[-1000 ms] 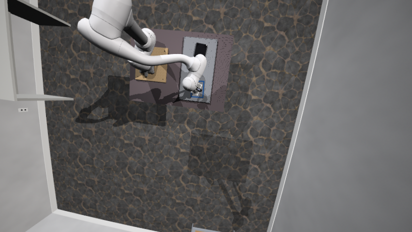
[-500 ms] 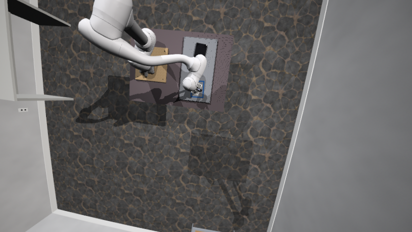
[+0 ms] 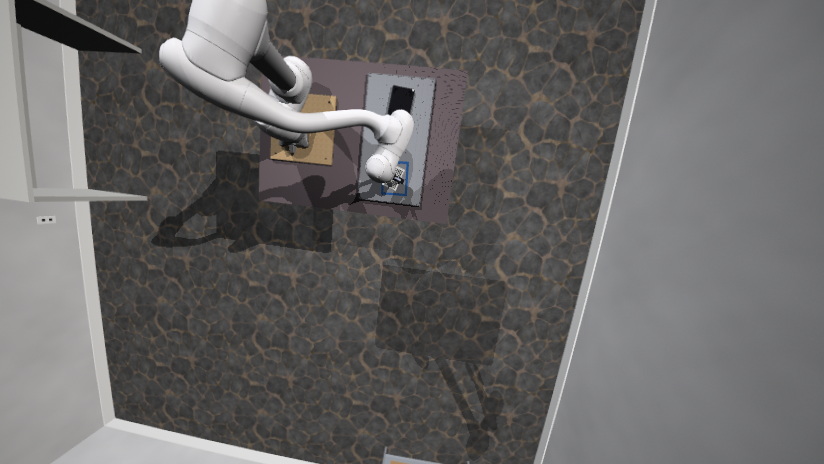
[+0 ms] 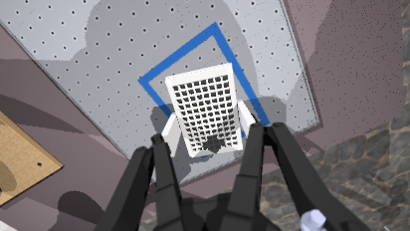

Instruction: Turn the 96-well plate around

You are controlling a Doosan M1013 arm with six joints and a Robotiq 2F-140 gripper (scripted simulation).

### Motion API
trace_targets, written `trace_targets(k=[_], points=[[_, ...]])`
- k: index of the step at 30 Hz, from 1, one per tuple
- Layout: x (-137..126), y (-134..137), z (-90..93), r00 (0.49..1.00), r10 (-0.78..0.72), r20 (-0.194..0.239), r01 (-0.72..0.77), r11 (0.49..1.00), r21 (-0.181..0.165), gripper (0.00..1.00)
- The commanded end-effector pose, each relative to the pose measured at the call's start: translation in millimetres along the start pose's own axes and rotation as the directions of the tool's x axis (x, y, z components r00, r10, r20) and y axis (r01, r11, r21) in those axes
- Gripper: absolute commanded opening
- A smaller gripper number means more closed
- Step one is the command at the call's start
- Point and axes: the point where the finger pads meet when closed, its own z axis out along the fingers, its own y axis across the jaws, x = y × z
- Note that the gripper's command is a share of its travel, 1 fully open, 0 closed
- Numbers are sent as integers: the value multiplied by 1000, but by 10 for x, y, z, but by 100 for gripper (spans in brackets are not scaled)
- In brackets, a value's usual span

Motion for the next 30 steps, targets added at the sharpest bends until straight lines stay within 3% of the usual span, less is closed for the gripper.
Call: trace_targets(k=[1,30], points=[[0,0,12,1000,0,0,0,1000,0,0],[0,0,179,1000,0,0,0,1000,0,0]])
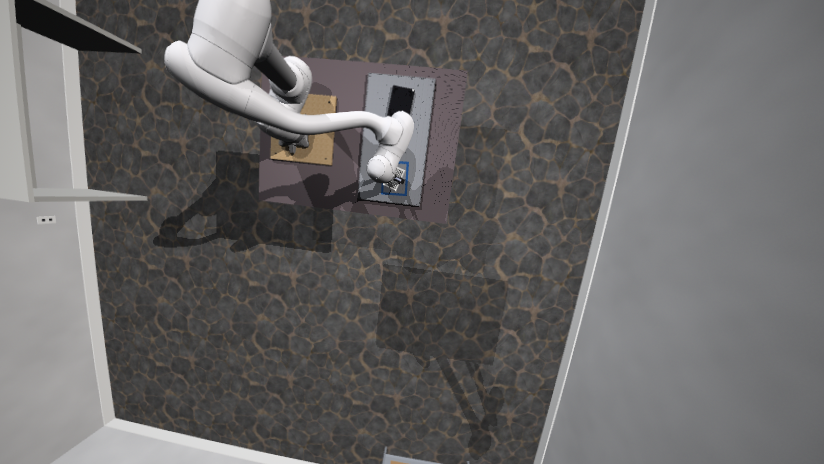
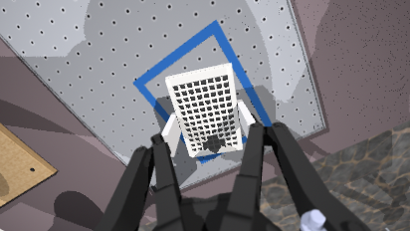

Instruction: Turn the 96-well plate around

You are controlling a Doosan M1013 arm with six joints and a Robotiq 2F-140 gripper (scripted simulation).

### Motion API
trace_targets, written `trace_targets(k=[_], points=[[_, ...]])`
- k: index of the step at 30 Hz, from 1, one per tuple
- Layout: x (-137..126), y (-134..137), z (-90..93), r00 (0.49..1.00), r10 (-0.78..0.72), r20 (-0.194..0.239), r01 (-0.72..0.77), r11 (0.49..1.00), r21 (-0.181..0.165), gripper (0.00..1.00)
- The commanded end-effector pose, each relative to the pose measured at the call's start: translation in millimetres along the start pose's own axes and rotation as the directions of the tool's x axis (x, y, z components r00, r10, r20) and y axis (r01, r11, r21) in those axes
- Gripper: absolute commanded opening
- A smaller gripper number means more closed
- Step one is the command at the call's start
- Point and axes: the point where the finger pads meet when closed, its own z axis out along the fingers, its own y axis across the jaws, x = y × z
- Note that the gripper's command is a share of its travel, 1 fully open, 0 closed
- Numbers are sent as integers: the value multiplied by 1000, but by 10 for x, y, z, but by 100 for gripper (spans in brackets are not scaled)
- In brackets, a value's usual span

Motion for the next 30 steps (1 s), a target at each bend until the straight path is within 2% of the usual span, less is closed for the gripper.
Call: trace_targets(k=[1,30], points=[[0,0,12,1000,0,0,0,1000,0,0],[0,0,179,1000,0,0,0,1000,0,0]])
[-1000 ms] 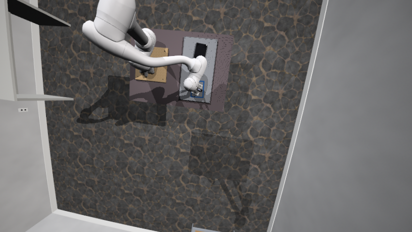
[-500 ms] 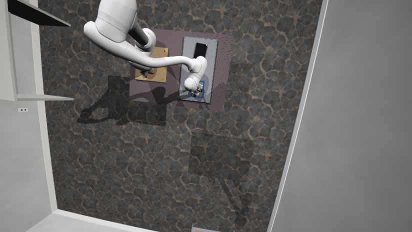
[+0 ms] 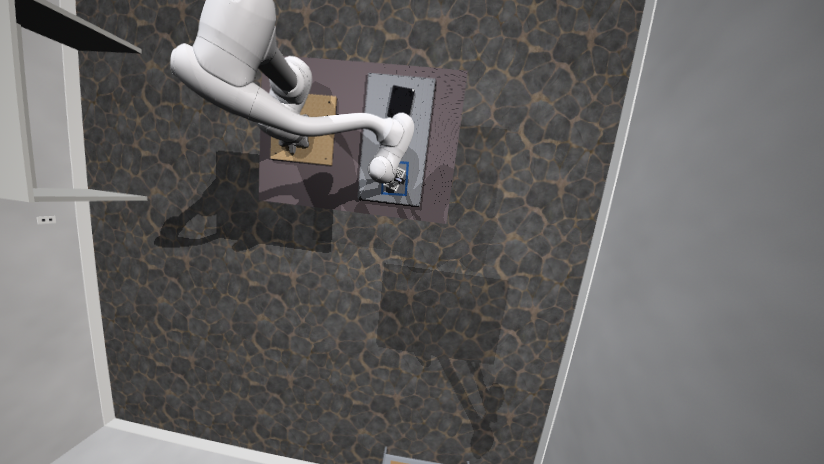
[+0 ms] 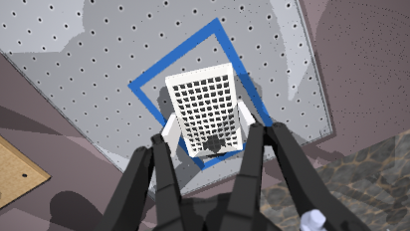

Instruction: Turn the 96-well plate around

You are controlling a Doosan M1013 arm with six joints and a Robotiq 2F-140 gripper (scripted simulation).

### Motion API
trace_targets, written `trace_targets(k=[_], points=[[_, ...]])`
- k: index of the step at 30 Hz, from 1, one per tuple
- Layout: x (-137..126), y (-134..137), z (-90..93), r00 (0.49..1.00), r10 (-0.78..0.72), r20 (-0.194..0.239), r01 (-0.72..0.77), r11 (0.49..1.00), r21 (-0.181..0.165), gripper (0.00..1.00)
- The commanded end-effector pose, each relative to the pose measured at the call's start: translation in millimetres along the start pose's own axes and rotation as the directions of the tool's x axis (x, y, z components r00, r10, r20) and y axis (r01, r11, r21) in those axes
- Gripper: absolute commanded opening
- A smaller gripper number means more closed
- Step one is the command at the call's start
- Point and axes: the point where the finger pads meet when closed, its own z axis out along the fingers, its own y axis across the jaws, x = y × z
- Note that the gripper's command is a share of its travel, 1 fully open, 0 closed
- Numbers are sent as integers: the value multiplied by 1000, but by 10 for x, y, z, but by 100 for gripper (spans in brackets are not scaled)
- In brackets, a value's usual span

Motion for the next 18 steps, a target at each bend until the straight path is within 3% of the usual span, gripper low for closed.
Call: trace_targets(k=[1,18], points=[[0,0,12,1000,0,0,0,1000,0,0],[0,0,112,1000,0,0,0,1000,0,0]])
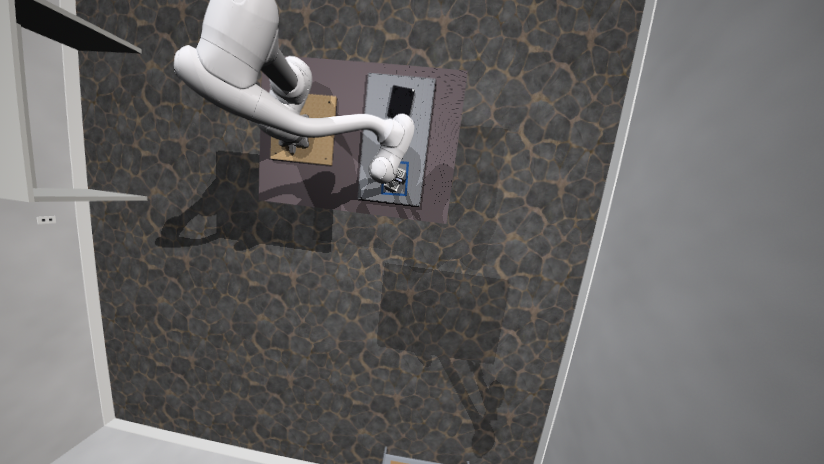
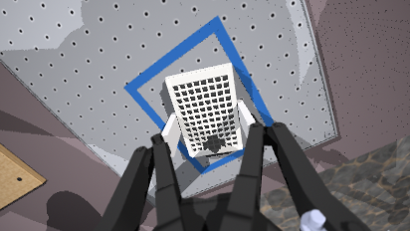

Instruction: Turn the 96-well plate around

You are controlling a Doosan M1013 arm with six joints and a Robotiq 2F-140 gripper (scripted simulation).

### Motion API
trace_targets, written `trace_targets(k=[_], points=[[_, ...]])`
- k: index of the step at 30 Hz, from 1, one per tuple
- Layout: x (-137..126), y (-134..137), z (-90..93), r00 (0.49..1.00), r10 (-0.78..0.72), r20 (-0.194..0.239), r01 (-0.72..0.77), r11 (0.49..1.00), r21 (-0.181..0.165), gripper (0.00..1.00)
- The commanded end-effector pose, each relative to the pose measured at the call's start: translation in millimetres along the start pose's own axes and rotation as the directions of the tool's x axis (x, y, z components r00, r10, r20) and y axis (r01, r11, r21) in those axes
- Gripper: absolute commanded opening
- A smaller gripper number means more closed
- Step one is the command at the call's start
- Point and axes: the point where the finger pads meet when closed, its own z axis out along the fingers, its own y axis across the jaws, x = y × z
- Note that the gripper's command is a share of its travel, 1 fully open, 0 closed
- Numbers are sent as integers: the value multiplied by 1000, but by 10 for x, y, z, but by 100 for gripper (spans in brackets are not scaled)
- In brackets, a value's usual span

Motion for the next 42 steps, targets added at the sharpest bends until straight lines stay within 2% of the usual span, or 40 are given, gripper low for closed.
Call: trace_targets(k=[1,12,13,33,42], points=[[0,0,12,1000,0,0,0,1000,0,0],[0,0,21,1000,0,0,0,1000,0,0],[0,0,21,1000,0,0,0,1000,0,100],[0,0,21,1000,0,0,0,1000,0,100],[0,0,-219,1000,0,0,0,1000,0,100]])
